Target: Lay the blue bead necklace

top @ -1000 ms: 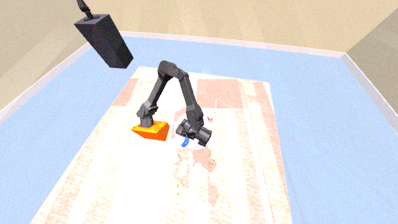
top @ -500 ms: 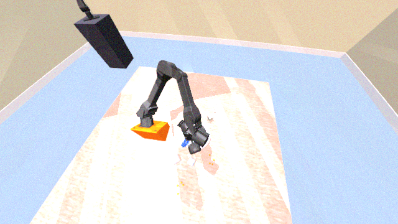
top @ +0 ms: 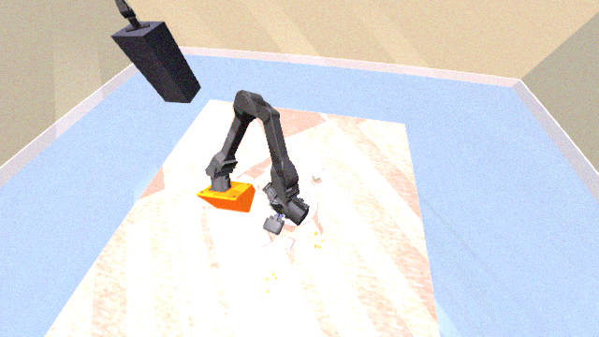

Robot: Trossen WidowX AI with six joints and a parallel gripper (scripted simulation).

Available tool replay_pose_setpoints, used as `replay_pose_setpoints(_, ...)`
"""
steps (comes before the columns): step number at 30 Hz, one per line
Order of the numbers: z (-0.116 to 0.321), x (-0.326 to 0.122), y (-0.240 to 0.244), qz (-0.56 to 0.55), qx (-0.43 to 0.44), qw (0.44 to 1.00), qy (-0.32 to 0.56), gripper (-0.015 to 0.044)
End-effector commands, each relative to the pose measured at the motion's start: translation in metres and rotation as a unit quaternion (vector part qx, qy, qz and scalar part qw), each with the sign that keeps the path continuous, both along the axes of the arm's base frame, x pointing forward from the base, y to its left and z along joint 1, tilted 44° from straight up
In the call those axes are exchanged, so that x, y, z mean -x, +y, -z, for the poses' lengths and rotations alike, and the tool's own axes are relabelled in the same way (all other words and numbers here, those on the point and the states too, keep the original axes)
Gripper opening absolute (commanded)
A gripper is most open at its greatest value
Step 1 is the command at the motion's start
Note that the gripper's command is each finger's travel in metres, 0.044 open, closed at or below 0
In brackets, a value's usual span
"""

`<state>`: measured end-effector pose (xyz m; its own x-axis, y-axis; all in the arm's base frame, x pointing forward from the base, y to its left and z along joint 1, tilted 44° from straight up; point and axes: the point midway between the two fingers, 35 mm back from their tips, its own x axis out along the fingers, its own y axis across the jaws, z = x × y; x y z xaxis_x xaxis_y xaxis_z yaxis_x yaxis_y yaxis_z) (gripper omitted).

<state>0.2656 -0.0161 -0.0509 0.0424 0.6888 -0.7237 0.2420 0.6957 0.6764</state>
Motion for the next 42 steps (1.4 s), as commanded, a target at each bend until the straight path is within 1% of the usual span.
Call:
replay_pose_setpoints(1,0.008,0.028,-0.007,0.321,-0.016,0.891,0.32,0.031)
replay_pose_setpoints(4,0.009,0.029,-0.008,0.356,-0.018,0.865,0.353,0.031)
replay_pose_setpoints(26,0.009,0.029,-0.008,0.356,-0.018,0.865,0.353,0.031)
replay_pose_setpoints(32,0.019,0.029,0.002,0.356,-0.018,0.865,0.353,0.031)
replay_pose_setpoints(33,0.013,0.026,-0.005,0.355,-0.016,0.868,0.347,0.031)
replay_pose_setpoints(42,0.021,0.026,0.002,0.355,-0.016,0.867,0.348,0.031)
